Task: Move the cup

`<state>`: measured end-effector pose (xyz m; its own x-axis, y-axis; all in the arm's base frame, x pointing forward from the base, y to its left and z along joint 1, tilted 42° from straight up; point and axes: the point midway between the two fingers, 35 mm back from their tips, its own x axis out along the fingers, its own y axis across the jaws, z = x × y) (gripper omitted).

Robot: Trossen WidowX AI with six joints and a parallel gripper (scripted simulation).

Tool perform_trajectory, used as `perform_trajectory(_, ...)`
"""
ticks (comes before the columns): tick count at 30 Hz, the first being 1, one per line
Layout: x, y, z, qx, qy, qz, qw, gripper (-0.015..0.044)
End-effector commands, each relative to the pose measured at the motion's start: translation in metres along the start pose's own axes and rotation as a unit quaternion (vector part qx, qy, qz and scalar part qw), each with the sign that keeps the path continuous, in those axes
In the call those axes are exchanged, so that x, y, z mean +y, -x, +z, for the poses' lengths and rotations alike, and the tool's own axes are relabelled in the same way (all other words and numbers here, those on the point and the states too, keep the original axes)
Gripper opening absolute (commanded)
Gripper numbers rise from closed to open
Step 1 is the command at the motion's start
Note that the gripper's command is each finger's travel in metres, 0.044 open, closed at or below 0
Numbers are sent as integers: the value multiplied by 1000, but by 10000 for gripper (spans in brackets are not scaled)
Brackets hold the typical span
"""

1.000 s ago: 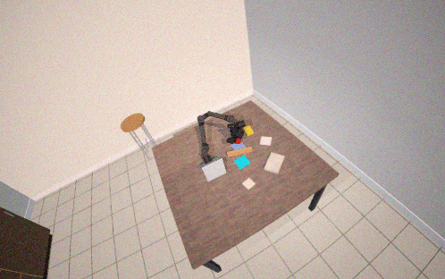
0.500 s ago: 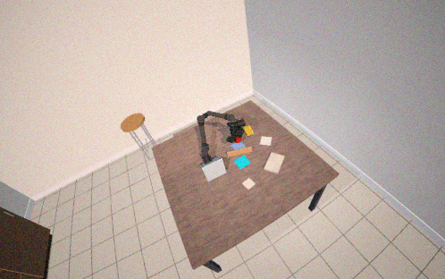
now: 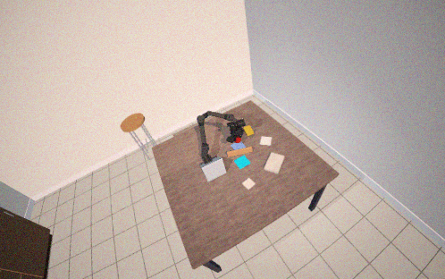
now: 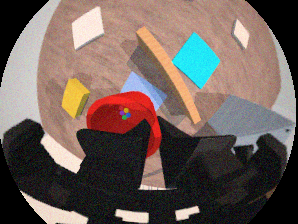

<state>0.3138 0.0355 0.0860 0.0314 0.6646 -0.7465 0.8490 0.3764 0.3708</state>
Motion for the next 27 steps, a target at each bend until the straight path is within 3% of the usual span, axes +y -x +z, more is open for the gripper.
perform_trajectory(1,-6,0,5,0,1,-1,1000,0)
perform_trajectory(27,-56,7,48,-2,2,-3,1000,0)
